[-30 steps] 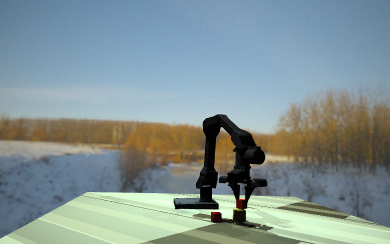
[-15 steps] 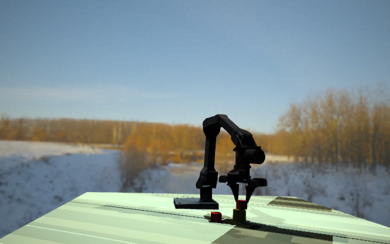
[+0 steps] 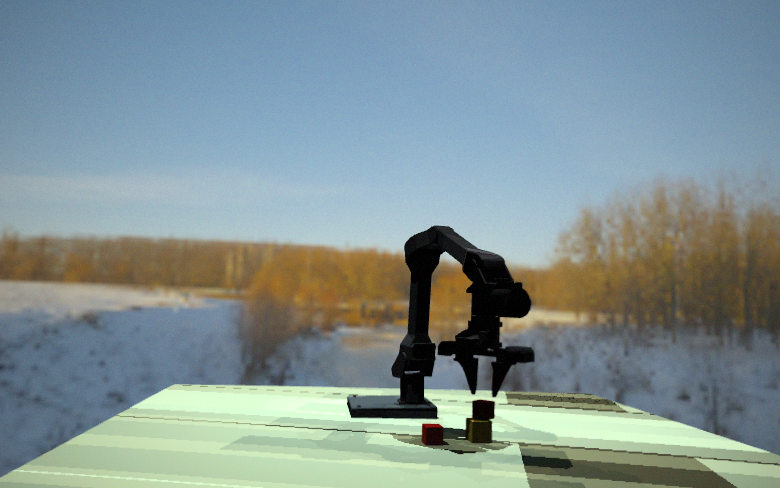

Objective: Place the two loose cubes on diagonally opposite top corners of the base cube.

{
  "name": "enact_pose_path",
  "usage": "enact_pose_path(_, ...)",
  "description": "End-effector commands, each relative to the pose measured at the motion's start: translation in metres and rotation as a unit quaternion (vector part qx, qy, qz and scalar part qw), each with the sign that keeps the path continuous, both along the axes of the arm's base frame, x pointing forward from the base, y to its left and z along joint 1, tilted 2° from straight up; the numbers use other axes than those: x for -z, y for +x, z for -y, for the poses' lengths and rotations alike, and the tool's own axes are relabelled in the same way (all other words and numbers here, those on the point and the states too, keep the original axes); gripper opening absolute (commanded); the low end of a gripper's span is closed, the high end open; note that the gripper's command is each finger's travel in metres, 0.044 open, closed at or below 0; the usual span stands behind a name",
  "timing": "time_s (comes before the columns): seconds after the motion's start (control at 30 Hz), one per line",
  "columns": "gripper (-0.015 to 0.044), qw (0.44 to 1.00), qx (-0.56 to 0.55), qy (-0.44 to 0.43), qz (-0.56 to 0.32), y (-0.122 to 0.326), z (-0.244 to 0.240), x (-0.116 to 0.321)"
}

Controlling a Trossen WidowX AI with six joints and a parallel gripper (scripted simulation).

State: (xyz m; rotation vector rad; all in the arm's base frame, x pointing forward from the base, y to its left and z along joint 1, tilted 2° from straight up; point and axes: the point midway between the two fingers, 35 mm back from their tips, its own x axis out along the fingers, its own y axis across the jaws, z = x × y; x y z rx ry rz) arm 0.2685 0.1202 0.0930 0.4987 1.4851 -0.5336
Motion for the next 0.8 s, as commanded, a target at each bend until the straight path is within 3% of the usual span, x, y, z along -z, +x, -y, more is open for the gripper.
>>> enact_pose_path(0.0, 0.0205, 1.0, 0.001, 0.002, 0.004, 0.0, 0.0, -0.008)
enact_pose_path(0.2, 0.0205, 1.0, 0.001, 0.002, 0.004, 0.0, -0.001, -0.009)
enact_pose_path(0.27, 0.0258, 1.0, 0.018, 0.001, 0.002, 0.004, 0.004, -0.008)
enact_pose_path(0.67, 0.0265, 0.939, 0.345, 0.005, 0.016, 0.051, 0.094, -0.044)
enact_pose_path(0.77, 0.0265, 0.923, 0.383, 0.005, 0.018, 0.054, 0.107, -0.048)
